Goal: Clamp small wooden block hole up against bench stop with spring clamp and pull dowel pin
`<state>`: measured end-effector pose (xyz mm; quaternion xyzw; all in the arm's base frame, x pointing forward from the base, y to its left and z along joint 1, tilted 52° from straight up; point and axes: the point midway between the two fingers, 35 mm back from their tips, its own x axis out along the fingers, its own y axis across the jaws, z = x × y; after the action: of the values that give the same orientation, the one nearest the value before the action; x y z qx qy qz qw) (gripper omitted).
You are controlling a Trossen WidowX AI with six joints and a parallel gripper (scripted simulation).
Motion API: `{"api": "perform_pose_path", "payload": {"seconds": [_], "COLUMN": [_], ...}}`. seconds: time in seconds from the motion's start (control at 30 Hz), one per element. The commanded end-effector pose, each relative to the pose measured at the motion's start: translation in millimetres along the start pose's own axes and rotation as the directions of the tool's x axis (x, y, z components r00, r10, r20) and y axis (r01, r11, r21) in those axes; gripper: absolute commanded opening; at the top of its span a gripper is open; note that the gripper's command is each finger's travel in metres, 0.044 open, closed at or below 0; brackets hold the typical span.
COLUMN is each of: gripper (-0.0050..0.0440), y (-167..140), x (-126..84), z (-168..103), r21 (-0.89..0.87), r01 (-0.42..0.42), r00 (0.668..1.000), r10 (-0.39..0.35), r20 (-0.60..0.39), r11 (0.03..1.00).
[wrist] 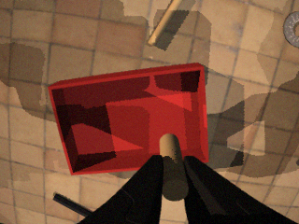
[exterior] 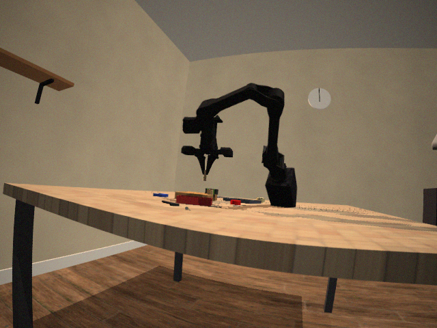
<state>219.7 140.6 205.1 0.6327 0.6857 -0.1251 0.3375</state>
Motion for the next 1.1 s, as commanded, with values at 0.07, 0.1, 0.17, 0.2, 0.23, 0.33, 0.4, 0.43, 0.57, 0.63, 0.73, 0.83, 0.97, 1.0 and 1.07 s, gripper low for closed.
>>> {"api": "perform_pose_path", "payload": {"seconds": [0.07, 0.1, 0.17, 0.2, 0.23, 0.33, 0.4, 0.43, 0.57, 0.63, 0.73, 0.83, 0.97, 1.0, 1.07], "gripper": [0.0000, 0.0000, 0.0000, 0.0000, 0.0000, 0.0000, 0.0000, 0.0000, 0.0000, 0.0000, 0.0000, 0.0000, 0.0000, 0.0000, 0.0000], "y": [-0.7, -0.7, -0.7, -0.7, -0.6, -0.6, -0.6, -0.5, -0.6, -0.6, -0.6, -0.6, -0.8, -0.8, -0.9], "x": [7.2, 7.2, 8.2, 9.2, 10.2, 13.2, 15.2, 16.2, 20.2, 22.1, 23.1, 26.1, 30.0, 31.0, 33.0], "z": [1.1, 1.1, 1.2, 1.2, 1.2, 1.3, 1.3, 1.3, 1.2, 1.1, 1.1, 0.9, 0.7, 0.6, 0.4], "r21": [0.003, 0.003, 0.003, 0.003, 0.003, 0.003, 0.003, 0.002, 0.002, 0.002, 0.002, 0.003, 0.003, 0.003, 0.003], "r01": [0.003, 0.003, 0.003, 0.003, 0.003, 0.003, 0.003, 0.003, 0.002, 0.002, 0.002, 0.002, 0.001, 0.001, 0.001], "r00": [1.000, 1.000, 1.000, 1.000, 1.000, 1.000, 1.000, 1.000, 1.000, 1.000, 1.000, 1.000, 1.000, 1.000, 1.000], "r10": [-0.003, -0.003, -0.003, -0.003, -0.003, -0.003, -0.003, -0.003, -0.002, -0.002, -0.002, -0.002, -0.001, -0.001, -0.001], "r20": [0.005, 0.005, 0.005, 0.005, 0.005, 0.005, 0.005, 0.005, 0.005, 0.005, 0.005, 0.005, 0.004, 0.004, 0.003], "r11": [1.000, 1.000, 1.000, 1.000, 1.000, 1.000, 1.000, 1.000, 1.000, 1.000, 1.000, 1.000, 1.000, 1.000, 1.000]}}
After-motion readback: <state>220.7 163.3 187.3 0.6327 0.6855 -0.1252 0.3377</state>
